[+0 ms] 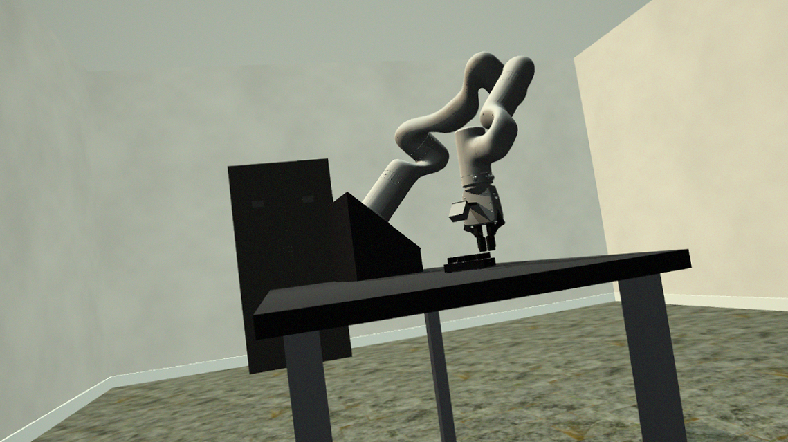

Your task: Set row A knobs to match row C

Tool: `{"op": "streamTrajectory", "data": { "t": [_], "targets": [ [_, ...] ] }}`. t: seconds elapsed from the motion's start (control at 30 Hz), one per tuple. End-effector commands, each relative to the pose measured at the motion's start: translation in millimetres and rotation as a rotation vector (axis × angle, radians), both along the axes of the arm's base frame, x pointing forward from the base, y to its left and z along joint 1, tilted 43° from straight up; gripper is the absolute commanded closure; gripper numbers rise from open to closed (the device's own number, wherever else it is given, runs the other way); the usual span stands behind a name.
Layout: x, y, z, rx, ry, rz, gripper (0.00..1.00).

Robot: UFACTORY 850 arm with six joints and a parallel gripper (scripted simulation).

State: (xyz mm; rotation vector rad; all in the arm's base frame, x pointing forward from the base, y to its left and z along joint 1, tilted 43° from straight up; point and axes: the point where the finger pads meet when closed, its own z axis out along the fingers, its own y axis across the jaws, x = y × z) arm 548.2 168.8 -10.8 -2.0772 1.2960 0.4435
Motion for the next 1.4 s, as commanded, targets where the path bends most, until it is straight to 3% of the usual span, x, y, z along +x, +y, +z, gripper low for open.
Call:
{"op": "streamTrajectory", "data": {
  "t": [0.0, 1.37],
  "targets": [
    [0.7, -0.4, 0.5, 0.000, -0.001, -0.001, 0.81],
    [0.9, 2.0, -2.1, 0.000, -0.001, -0.001, 0.81]
  ]
}}
